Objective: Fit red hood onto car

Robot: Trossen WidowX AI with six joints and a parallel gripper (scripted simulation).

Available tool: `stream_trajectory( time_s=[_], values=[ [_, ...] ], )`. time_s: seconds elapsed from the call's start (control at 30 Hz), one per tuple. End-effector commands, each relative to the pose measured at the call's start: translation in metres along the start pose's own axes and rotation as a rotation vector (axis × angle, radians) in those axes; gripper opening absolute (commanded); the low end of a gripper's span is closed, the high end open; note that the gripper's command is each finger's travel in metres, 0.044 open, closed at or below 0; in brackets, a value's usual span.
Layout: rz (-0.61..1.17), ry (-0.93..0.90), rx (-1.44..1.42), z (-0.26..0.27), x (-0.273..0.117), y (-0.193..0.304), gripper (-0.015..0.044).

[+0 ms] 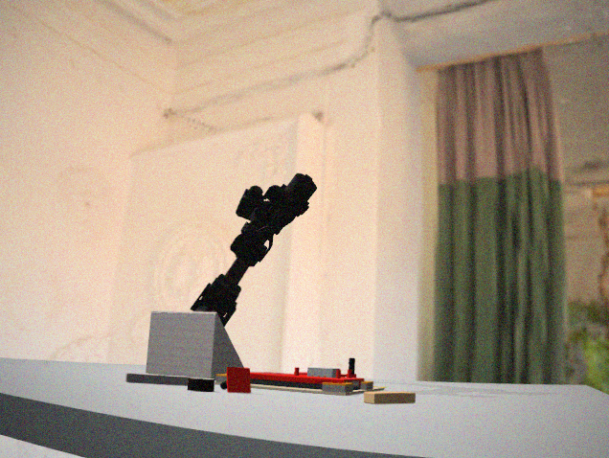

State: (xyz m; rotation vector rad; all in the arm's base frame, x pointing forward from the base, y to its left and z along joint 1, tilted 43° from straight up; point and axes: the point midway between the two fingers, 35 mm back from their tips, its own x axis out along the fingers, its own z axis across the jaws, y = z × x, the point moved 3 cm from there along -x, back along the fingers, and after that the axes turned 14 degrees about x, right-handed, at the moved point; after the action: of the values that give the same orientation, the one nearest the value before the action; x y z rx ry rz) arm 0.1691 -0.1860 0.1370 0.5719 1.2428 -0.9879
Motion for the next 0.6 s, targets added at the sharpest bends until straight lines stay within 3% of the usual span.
stream_trajectory(
  time_s=[0.0,0.5,0.57],
  values=[
    [0.005,0.002,-0.013,0.000,0.000,0.001,0.0026],
    [0.545,0.071,-1.139,-0.057,-0.010,0.116,0.0420],
    [0.632,0.057,-1.285,-0.068,-0.013,0.129,0.0440]
  ],
)
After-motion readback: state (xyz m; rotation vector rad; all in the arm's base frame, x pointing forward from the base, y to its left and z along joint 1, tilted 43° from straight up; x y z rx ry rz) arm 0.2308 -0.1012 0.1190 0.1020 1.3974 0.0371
